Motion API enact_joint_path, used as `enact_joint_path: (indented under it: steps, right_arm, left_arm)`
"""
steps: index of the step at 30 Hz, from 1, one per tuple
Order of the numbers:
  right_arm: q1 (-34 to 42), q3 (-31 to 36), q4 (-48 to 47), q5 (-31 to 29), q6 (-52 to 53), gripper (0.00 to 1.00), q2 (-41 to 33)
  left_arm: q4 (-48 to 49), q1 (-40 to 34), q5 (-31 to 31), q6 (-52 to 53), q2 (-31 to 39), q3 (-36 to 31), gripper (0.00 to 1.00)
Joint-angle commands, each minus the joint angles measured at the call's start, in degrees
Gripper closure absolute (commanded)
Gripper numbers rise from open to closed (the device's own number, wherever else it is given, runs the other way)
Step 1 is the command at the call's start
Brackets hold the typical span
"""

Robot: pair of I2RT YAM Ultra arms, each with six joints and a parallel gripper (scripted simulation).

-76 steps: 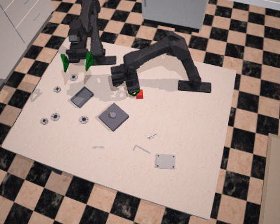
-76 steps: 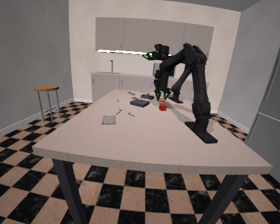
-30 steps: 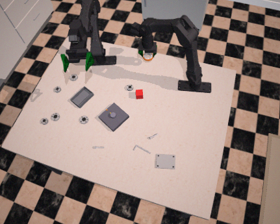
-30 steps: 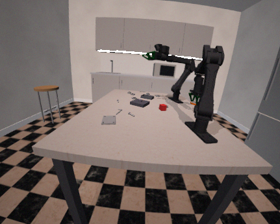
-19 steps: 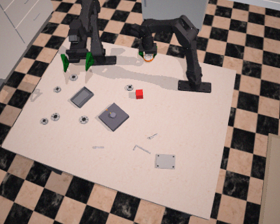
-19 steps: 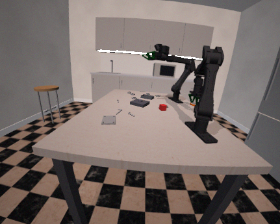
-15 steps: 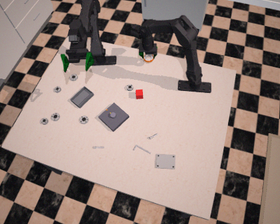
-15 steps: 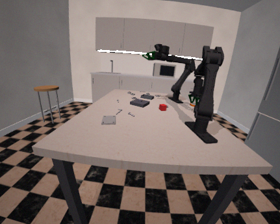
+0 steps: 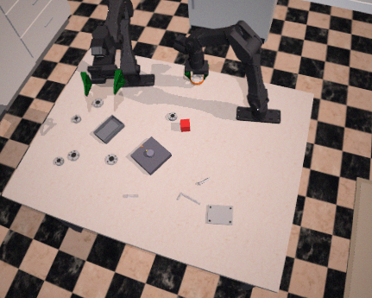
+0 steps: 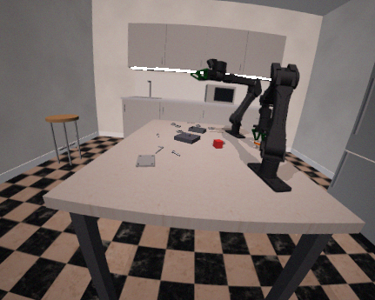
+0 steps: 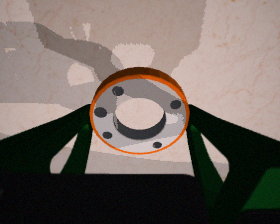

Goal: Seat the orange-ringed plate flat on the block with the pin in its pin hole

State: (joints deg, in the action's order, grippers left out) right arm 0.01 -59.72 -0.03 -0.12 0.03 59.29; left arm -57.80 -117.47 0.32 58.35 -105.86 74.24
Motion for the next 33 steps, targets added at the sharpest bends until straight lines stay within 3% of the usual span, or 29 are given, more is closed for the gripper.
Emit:
enact_joint_path:
  steps: [1, 26, 33]
  right_arm:
    - [0.73, -2.21, -0.73, -0.49, 0.23, 0.00, -1.46]
    - [0.73, -2.21, -0.73, -0.49, 0.23, 0.00, -1.46]
    - [0.73, -2.21, -0.73, -0.49, 0.23, 0.00, -1.46]
  left_arm:
    - [1.83, -0.18, 0.57, -0.51, -0.25, -0.93, 1.00]
    - [6.67, -0.27, -0.03, -0.70, -3.09, -3.68, 1.00]
    - [7.49, -0.27, -0.01, -0.79, -1.16, -4.12, 1.00]
